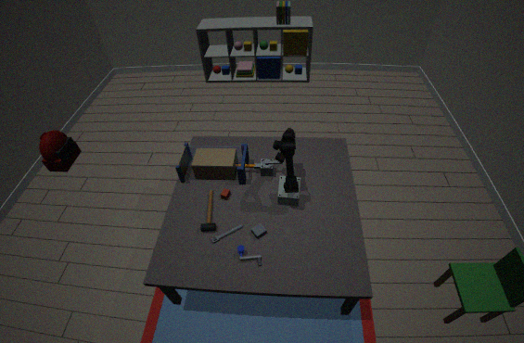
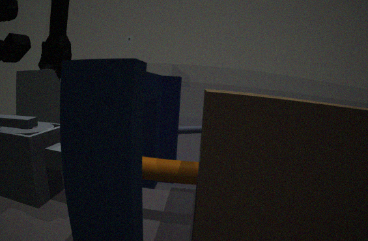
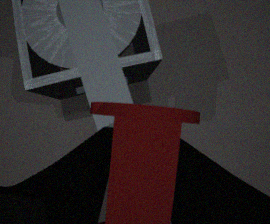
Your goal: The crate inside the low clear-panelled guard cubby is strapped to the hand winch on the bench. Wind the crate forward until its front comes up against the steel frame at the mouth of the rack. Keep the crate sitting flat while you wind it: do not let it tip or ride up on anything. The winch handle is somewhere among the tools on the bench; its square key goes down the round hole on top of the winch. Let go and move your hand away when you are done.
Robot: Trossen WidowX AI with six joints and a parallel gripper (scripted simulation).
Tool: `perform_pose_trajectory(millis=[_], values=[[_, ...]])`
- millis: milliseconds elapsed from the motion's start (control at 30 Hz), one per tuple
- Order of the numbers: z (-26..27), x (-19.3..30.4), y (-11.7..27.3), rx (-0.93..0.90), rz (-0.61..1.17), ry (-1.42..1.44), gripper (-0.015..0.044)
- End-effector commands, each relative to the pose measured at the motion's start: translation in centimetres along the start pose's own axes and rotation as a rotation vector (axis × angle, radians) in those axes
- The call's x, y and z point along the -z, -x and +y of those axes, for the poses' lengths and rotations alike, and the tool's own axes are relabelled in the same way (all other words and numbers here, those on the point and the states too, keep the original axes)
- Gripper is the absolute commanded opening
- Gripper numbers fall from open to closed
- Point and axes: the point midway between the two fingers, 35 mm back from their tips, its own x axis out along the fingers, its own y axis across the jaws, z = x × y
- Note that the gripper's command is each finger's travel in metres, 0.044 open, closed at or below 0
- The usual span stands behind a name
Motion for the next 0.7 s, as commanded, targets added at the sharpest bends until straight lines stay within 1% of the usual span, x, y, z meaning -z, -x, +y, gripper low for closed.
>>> perform_pose_trajectory(millis=[0,667], values=[[-1.7,-1.0,-0.5,0.015,-0.006,0.017,0.0000],[-3.7,-2.9,-1.2,0.016,-0.008,0.019,0.0000]])
